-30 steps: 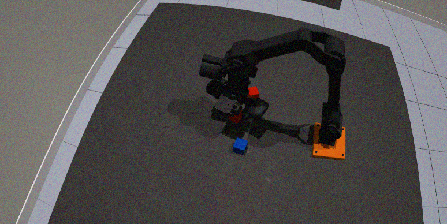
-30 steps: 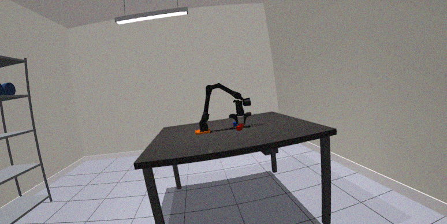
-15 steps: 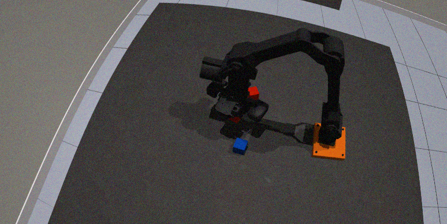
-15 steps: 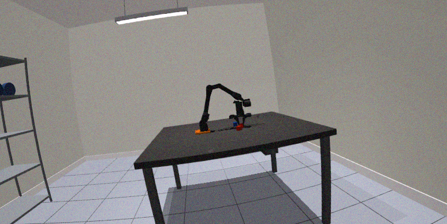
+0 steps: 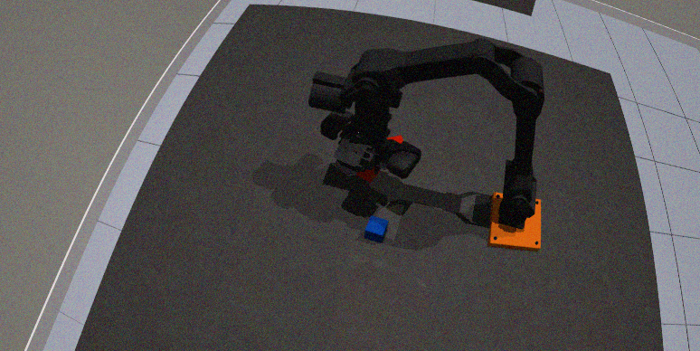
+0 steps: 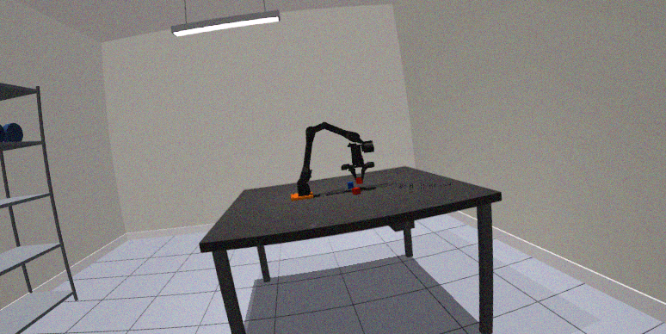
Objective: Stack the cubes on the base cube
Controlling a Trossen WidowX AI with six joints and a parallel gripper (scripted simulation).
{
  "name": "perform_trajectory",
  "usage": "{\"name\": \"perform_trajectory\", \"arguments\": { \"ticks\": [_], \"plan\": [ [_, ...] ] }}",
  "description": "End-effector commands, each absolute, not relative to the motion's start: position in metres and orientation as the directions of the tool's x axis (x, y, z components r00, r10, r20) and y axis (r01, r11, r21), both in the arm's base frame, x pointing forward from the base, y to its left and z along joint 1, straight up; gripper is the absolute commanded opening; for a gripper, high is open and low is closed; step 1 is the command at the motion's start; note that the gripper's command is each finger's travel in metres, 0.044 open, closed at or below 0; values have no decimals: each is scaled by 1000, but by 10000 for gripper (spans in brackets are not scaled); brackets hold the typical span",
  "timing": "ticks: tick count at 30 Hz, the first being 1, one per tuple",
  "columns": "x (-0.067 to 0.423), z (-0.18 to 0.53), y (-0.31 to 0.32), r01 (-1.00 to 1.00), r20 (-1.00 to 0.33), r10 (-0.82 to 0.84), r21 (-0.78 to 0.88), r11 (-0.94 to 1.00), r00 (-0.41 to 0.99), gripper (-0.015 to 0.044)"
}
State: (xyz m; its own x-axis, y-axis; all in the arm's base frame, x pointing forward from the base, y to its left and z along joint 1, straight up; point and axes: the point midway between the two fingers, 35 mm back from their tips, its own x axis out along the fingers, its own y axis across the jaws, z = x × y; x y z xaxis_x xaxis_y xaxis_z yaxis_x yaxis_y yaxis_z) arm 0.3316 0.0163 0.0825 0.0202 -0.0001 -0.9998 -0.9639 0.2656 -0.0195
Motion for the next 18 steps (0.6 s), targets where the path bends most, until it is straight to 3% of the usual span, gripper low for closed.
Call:
{"name": "perform_trajectory", "arguments": {
  "ticks": [1, 18],
  "plan": [
    [333, 97, 17, -962, -1000, 3, -28, 271, 30, 105],
    [326, 150, 17, -962, -1000, 3, -28, 271, 30, 105]
  ]
}}
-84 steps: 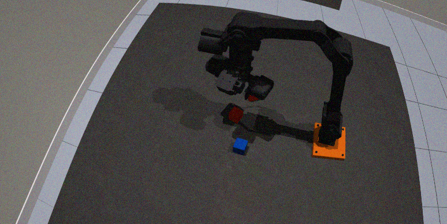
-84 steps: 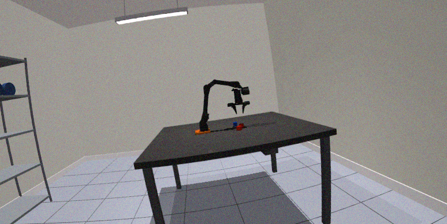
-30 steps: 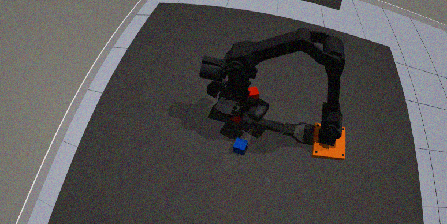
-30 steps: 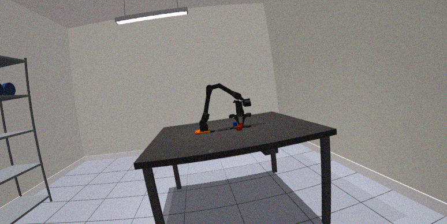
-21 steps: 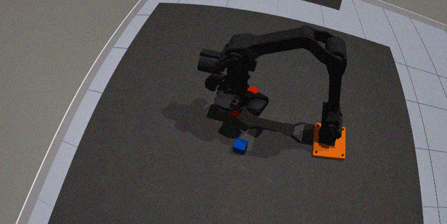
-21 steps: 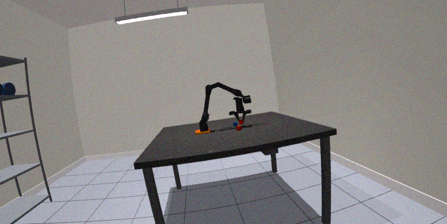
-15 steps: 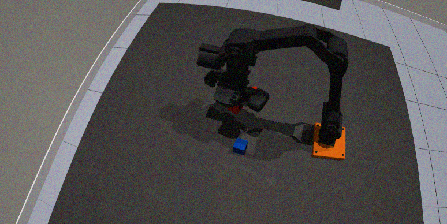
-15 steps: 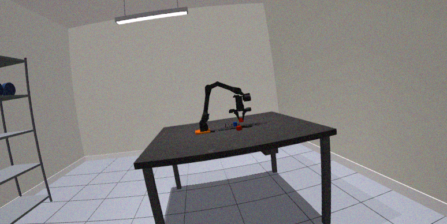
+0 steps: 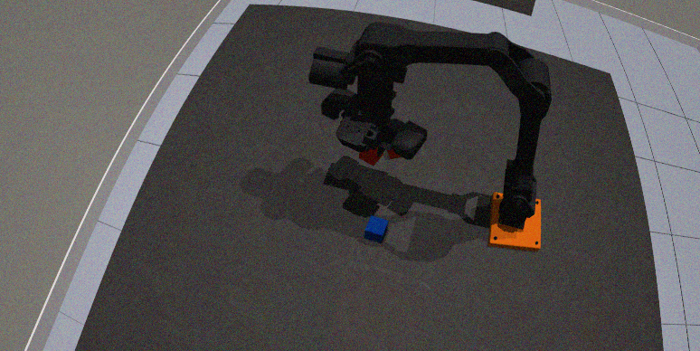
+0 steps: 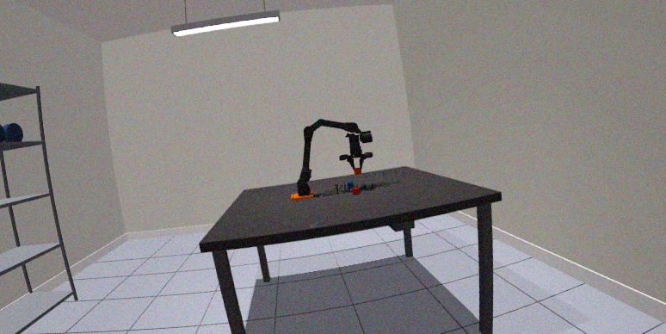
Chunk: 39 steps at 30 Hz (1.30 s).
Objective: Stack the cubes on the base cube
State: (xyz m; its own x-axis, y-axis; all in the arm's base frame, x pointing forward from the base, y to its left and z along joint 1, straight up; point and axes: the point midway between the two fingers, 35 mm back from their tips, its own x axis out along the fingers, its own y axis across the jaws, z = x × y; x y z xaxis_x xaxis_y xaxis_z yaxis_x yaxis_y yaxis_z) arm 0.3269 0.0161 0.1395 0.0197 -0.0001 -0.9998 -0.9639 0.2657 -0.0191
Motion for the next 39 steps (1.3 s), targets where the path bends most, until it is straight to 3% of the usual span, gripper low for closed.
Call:
{"name": "perform_trajectory", "arguments": {
  "ticks": [1, 18, 39],
  "plan": [
    [326, 152, 16, -962, -1000, 3, -28, 271, 30, 105],
    [321, 142, 37, -759, -1000, 2, -20, 651, 28, 105],
    [311, 128, 66, -228, -1000, 1, -5, 974, 27, 105]
  ]
}}
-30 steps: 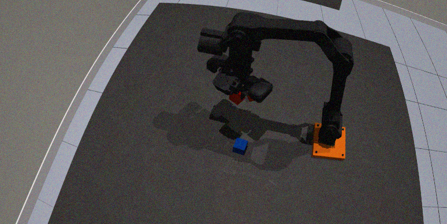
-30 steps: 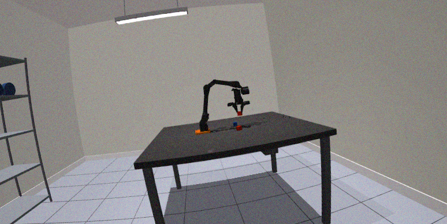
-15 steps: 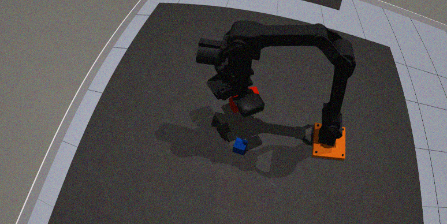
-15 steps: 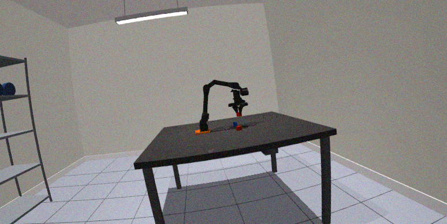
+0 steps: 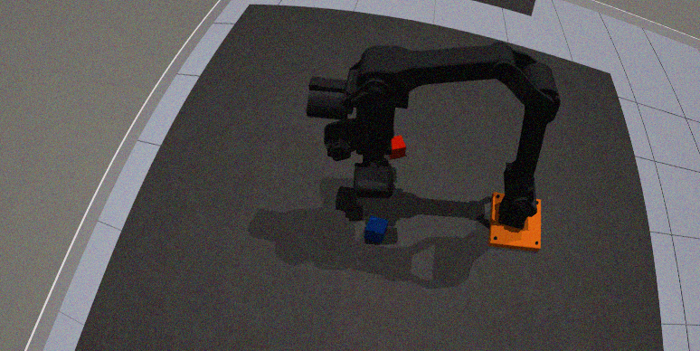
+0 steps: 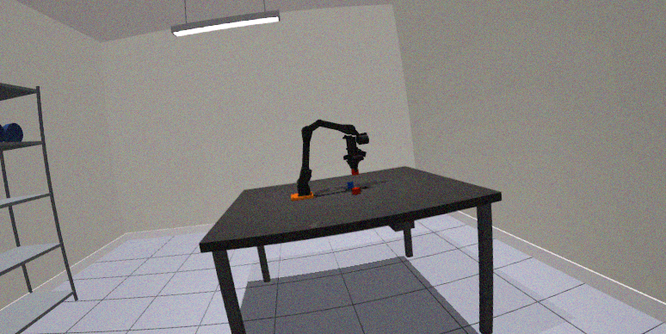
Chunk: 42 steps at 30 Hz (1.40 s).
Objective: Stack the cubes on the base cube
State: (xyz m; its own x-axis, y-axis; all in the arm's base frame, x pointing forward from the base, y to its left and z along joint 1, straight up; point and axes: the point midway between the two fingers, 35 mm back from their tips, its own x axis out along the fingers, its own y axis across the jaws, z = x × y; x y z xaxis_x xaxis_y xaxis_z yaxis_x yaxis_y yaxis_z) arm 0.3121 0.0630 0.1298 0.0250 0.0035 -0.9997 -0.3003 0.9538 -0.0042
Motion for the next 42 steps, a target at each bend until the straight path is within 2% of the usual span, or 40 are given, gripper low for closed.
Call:
{"name": "perform_trajectory", "arguments": {
  "ticks": [1, 16, 32, 42],
  "plan": [
    [310, 127, 67, -198, -1000, 1, -4, 980, 27, 105],
    [302, 118, 86, 252, -1000, 4, 10, 968, 27, 105],
    [292, 108, 106, 677, -1000, 9, 25, 736, 27, 105],
    [290, 107, 108, 731, -1000, 10, 27, 682, 27, 105]
  ]
}}
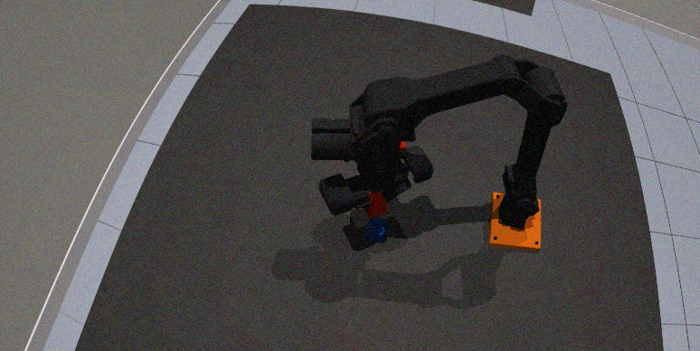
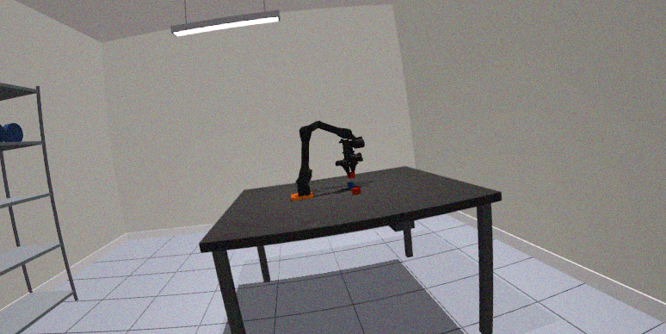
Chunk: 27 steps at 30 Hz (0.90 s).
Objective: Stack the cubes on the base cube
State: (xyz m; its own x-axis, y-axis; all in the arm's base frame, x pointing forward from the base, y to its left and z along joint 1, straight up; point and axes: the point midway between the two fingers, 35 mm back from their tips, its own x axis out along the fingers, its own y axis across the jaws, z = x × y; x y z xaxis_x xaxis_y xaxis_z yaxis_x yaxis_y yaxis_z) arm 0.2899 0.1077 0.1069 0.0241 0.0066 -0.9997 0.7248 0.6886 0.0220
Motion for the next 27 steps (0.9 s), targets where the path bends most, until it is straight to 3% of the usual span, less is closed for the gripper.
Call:
{"name": "perform_trajectory", "arguments": {
  "ticks": [1, 27],
  "plan": [
    [290, 107, 108, 731, -1000, 10, 27, 682, 27, 105],
    [291, 80, 110, 741, -1000, 10, 27, 671, 27, 105]
  ]
}}
